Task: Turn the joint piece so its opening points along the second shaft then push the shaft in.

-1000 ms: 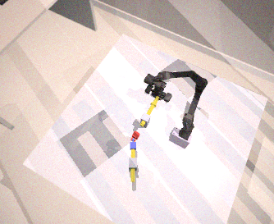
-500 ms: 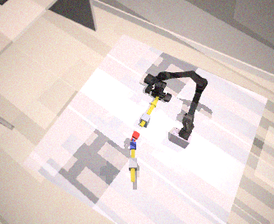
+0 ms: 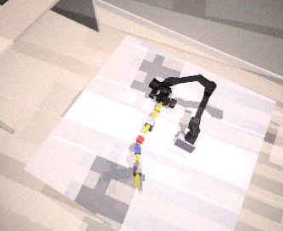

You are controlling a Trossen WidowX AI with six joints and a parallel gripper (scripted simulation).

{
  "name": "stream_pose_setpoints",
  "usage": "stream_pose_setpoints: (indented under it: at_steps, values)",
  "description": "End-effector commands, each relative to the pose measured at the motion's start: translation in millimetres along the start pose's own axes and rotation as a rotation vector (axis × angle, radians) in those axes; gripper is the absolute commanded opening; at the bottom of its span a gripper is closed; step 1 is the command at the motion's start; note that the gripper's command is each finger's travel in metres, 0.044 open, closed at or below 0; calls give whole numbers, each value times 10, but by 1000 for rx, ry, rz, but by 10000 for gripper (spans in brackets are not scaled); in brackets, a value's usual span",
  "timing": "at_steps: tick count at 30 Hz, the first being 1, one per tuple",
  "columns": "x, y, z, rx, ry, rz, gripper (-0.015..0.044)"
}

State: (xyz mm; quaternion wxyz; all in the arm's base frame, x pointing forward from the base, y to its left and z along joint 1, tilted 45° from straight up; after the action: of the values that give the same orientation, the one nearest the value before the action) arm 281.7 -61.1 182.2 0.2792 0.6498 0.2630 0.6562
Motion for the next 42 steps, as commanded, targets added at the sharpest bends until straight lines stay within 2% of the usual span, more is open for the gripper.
stream_pose_setpoints:
  at_steps: [1, 42]
  values:
    - [0, -69, -9, -2, 10, -4, 0]
    - [-4, -668, -25, -1, 15, -1, 0]
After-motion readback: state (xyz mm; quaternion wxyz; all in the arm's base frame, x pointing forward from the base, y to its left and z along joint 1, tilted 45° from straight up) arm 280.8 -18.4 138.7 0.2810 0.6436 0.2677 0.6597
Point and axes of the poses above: the point midway between the two fingers, 35 mm back from their tips, its own x axis back along the fingers, its own z axis across the jaws, y = z × x, the point moved 10 cm from there along x, back along the fingers, and after that the axes turned 1 degree about -x, right-handed, at the moved point
